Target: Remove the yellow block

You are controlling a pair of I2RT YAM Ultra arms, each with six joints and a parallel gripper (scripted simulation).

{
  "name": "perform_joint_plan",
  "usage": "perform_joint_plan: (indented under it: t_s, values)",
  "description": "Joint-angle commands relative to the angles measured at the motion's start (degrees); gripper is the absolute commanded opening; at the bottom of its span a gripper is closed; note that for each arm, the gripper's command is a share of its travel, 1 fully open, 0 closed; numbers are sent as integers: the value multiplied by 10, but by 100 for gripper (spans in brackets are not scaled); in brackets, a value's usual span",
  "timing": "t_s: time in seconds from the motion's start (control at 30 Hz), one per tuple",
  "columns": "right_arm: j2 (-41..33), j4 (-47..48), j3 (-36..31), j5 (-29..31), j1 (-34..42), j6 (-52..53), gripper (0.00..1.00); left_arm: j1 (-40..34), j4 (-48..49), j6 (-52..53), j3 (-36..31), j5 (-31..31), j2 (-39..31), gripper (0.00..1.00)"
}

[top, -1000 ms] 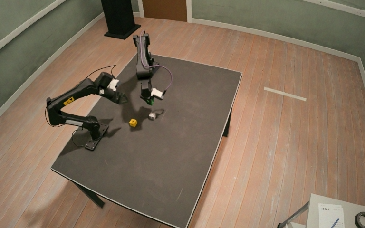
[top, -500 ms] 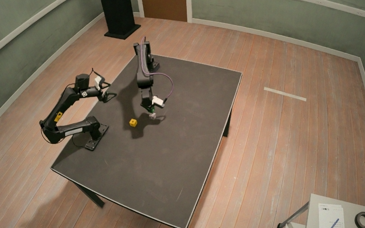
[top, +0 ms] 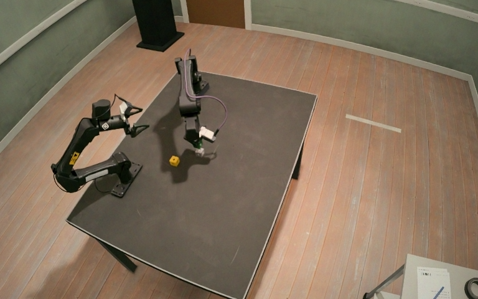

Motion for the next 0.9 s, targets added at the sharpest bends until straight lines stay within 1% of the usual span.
perform_joint_plan:
  t_s: [0.0,0.27,0.63,0.87]
  values:
    - [-20,9,0,14,12,10,100,6,-9,6,24,0,-6,27]
    - [-20,9,1,18,33,11,100,6,11,5,13,0,-3,27]
    - [-20,9,1,20,85,12,100,6,45,5,-22,0,3,27]
    - [-20,9,1,21,114,12,100,5,53,4,-26,0,-5,27]
